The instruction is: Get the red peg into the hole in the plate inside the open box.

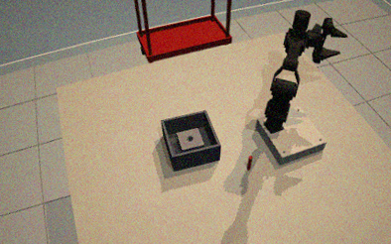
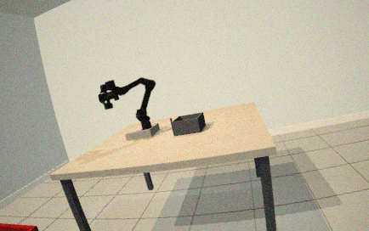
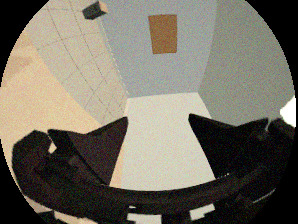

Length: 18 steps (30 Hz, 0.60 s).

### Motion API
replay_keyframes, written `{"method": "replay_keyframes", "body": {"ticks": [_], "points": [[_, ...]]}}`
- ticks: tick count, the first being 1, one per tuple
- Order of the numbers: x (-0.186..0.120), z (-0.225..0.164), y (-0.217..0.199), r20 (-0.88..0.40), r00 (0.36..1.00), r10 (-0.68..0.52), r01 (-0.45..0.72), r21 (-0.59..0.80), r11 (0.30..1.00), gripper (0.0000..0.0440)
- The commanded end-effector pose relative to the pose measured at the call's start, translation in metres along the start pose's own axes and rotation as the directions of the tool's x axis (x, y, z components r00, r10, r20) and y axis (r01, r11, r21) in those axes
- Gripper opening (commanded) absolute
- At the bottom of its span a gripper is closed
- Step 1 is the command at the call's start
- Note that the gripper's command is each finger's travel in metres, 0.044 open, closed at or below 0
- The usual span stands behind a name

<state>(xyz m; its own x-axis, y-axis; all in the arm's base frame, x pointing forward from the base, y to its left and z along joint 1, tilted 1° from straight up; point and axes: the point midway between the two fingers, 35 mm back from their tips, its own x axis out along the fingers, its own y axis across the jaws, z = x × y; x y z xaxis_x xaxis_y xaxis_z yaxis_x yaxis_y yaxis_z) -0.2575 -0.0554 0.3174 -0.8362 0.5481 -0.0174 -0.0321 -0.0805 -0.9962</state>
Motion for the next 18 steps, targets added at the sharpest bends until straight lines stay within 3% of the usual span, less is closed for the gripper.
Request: {"method": "replay_keyframes", "body": {"ticks": [1, 9, 18], "points": [[-0.002, 0.003, 0.002, 0.017, 1.000, 0.004, -0.004, -0.010, 1.000, 0.0415], [-0.047, 0.047, 0.032, 0.263, 0.962, 0.077, -0.061, -0.065, 0.996, 0.0440], [-0.118, 0.081, 0.068, 0.521, 0.833, 0.184, -0.144, -0.118, 0.983, 0.0440]]}}
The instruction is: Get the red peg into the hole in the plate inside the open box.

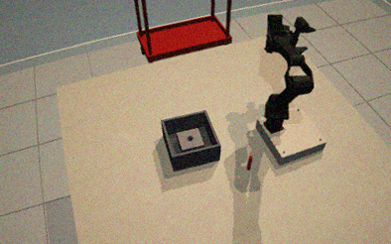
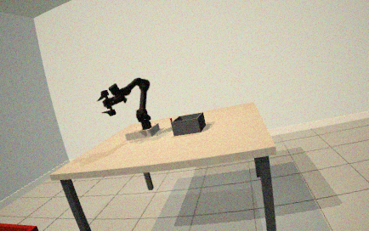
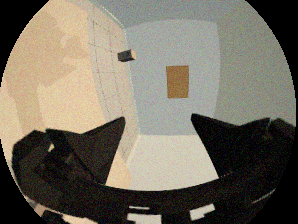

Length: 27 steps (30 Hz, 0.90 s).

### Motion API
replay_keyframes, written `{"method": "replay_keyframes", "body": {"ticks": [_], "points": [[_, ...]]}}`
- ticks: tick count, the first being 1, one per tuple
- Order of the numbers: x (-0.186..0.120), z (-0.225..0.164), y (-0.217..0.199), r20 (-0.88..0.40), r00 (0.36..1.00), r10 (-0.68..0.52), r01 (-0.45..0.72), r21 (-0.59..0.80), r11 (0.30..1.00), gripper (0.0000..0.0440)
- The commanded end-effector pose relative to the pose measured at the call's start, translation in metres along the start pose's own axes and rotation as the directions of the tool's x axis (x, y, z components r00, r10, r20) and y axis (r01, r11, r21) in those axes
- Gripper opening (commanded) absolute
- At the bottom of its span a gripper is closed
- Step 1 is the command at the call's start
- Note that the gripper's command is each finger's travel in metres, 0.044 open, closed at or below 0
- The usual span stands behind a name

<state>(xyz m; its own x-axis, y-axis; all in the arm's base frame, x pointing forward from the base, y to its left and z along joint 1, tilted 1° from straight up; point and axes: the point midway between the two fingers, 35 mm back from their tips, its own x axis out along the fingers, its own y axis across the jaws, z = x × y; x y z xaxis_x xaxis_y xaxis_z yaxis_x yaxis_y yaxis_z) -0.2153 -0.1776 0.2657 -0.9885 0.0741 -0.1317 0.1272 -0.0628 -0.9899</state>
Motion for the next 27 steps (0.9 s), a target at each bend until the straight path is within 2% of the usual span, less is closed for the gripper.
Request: {"method": "replay_keyframes", "body": {"ticks": [1, 6, 12, 19, 27], "points": [[-0.016, 0.021, 0.014, 0.096, 0.995, 0.039, -0.038, -0.007, 0.999, 0.0440], [-0.050, 0.049, 0.036, 0.249, 0.963, 0.107, -0.105, -0.024, 0.994, 0.0440], [-0.099, 0.073, 0.061, 0.413, 0.888, 0.201, -0.193, -0.063, 0.979, 0.0440], [-0.162, 0.086, 0.089, 0.562, 0.761, 0.323, -0.299, -0.137, 0.944, 0.0440], [-0.235, 0.078, 0.116, 0.662, 0.590, 0.463, -0.406, -0.252, 0.878, 0.0440]]}}
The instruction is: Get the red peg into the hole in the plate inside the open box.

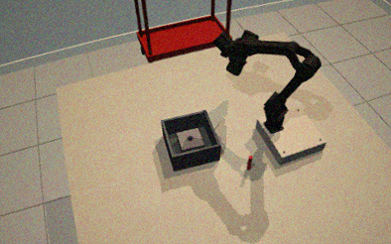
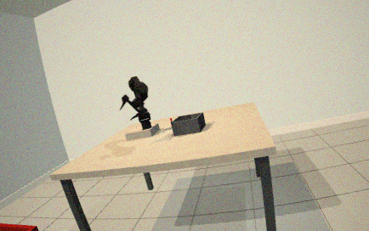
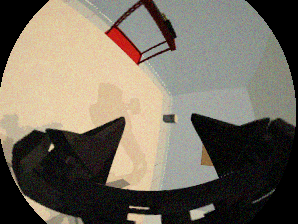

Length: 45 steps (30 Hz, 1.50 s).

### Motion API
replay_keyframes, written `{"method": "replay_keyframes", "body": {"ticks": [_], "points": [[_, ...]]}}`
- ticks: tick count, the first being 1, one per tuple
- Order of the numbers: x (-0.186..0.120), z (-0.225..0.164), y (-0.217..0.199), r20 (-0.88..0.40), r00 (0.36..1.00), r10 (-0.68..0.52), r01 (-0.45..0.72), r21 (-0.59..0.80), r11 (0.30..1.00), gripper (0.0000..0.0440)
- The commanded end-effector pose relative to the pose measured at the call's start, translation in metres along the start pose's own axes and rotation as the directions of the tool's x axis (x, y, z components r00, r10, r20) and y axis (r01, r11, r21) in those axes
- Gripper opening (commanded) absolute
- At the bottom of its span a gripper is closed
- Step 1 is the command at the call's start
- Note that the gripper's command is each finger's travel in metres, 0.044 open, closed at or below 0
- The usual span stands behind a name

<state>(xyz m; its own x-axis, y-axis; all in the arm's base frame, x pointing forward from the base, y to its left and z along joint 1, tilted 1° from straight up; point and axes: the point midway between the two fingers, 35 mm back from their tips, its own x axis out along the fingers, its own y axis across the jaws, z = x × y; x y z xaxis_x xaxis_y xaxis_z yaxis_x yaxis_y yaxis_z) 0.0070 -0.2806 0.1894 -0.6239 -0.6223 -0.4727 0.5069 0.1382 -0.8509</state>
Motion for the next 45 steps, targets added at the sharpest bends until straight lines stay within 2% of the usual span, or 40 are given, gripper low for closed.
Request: {"method": "replay_keyframes", "body": {"ticks": [1, 11, 21, 34, 45], "points": [[-0.017, 0.014, 0.019, 0.056, 0.996, 0.066, -0.066, -0.003, 0.998, 0.0440], [-0.087, 0.036, 0.079, 0.198, 0.936, 0.291, -0.287, -0.051, 0.957, 0.0440], [-0.164, 0.025, 0.130, 0.252, 0.828, 0.502, -0.486, -0.124, 0.865, 0.0440], [-0.252, -0.034, 0.176, 0.181, 0.692, 0.699, -0.669, -0.202, 0.715, 0.0440], [-0.294, -0.110, 0.197, 0.042, 0.649, 0.760, -0.738, -0.211, 0.641, 0.0440]]}}
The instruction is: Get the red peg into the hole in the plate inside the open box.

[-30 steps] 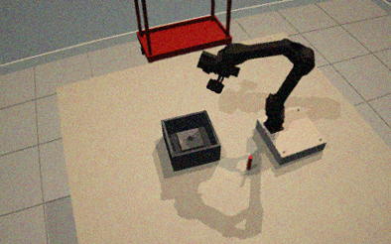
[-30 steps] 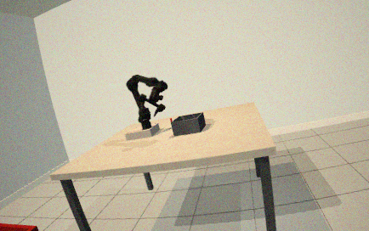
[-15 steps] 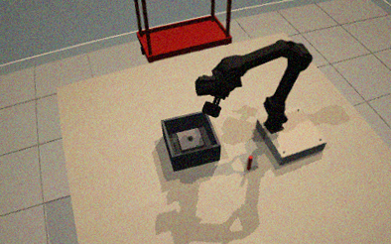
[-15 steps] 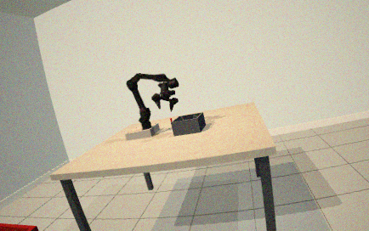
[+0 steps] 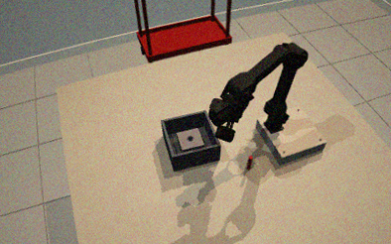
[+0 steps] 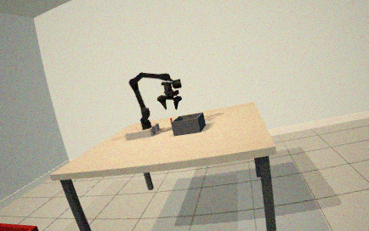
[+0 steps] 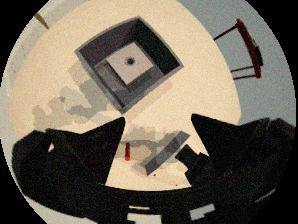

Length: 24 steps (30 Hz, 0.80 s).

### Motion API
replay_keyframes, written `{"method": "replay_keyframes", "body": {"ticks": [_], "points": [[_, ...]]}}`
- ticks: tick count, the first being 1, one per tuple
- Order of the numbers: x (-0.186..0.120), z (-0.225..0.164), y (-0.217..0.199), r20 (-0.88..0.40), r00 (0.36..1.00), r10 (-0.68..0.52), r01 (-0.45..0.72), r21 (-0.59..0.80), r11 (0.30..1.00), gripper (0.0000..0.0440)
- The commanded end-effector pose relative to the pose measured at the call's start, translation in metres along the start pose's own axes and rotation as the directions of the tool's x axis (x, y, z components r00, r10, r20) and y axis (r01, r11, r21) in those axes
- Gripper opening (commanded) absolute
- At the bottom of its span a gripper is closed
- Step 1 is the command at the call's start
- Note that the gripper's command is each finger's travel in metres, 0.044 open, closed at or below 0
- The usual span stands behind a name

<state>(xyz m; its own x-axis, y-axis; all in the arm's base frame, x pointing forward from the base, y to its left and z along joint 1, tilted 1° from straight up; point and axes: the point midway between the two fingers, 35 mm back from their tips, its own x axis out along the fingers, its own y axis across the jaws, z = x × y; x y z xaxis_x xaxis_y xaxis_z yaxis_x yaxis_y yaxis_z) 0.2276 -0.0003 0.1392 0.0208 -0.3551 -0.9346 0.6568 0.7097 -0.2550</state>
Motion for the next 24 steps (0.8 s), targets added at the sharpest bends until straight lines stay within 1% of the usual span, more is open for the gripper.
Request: {"method": "replay_keyframes", "body": {"ticks": [1, 12, 17, 24], "points": [[-0.003, -0.018, 0.013, -0.041, 0.999, 0.013, -0.013, 0.005, 1.000, 0.0440], [-0.003, -0.082, 0.043, -0.149, 0.989, 0.011, -0.011, 0.004, 1.000, 0.0440], [0.008, -0.102, 0.053, -0.164, 0.986, 0.009, -0.010, -0.003, 1.000, 0.0440], [0.031, -0.120, 0.067, -0.157, 0.987, 0.020, -0.023, -0.012, 1.000, 0.0440]]}}
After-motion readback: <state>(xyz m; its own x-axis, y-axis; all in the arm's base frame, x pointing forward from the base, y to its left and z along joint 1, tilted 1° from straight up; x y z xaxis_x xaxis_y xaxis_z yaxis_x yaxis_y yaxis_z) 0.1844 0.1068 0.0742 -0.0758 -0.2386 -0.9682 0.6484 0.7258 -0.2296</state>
